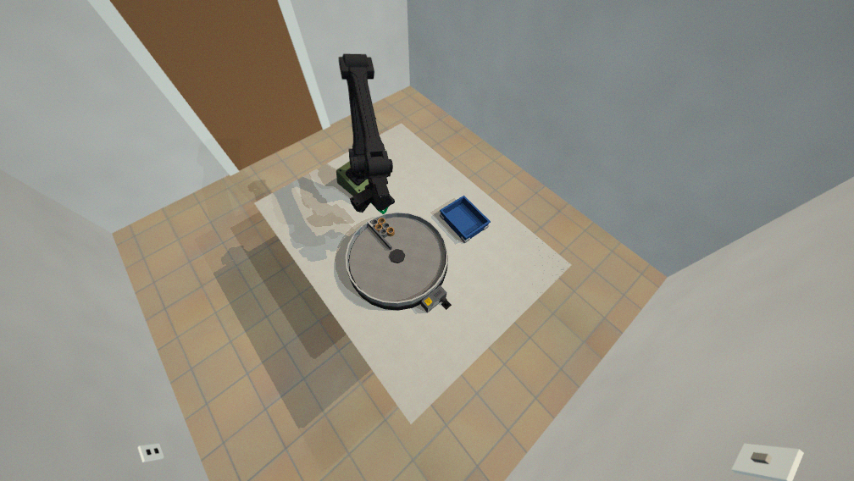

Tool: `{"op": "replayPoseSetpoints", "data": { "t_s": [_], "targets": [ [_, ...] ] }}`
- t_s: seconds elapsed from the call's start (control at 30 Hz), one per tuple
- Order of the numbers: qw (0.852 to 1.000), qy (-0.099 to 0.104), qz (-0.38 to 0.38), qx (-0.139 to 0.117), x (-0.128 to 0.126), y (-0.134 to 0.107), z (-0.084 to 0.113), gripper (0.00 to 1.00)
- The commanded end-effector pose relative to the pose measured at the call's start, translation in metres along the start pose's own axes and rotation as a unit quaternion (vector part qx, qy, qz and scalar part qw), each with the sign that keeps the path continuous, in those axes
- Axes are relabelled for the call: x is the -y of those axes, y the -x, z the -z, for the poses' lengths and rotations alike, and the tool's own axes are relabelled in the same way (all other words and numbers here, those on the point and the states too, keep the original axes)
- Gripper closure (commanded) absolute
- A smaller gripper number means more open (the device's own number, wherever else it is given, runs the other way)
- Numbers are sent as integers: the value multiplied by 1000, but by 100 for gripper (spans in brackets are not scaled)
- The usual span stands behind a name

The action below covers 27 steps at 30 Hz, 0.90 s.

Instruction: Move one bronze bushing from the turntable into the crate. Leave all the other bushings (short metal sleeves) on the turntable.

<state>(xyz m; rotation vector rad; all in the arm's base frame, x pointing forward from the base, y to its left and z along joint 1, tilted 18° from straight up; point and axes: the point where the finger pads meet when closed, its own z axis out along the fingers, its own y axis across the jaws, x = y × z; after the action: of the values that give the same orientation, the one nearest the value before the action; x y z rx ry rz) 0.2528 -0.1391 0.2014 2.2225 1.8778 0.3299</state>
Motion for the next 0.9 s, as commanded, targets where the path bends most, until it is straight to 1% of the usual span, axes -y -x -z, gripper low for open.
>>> {"op": "replayPoseSetpoints", "data": {
  "t_s": [0.0,0.27,0.3,0.33,0.37,0.4,0.47,0.53,0.57,0.6,0.63,0.67,0.7,0.73,0.87],
  "targets": [
    [1000,12,3,2,-5,-4,3,84],
    [1000,12,3,2,-5,-4,3,84],
    [1000,7,2,0,-4,-3,-2,88],
    [1000,1,1,-1,-7,-3,-12,88],
    [1000,1,1,0,-11,-4,-25,88],
    [1000,0,1,-1,-17,-6,-43,88],
    [1000,0,1,-1,-17,-6,-43,88],
    [1000,0,1,-1,-29,-9,-78,88],
    [1000,0,1,-1,-33,-11,-90,88],
    [1000,0,1,-1,-34,-12,-95,88],
    [1000,0,1,-1,-35,-12,-96,88],
    [1000,13,2,3,-47,-9,-88,88],
    [1000,16,3,4,-50,-9,-86,88],
    [999,31,-4,11,-51,-3,-76,88],
    [999,31,-5,11,-51,-2,-76,88]
  ]
}}
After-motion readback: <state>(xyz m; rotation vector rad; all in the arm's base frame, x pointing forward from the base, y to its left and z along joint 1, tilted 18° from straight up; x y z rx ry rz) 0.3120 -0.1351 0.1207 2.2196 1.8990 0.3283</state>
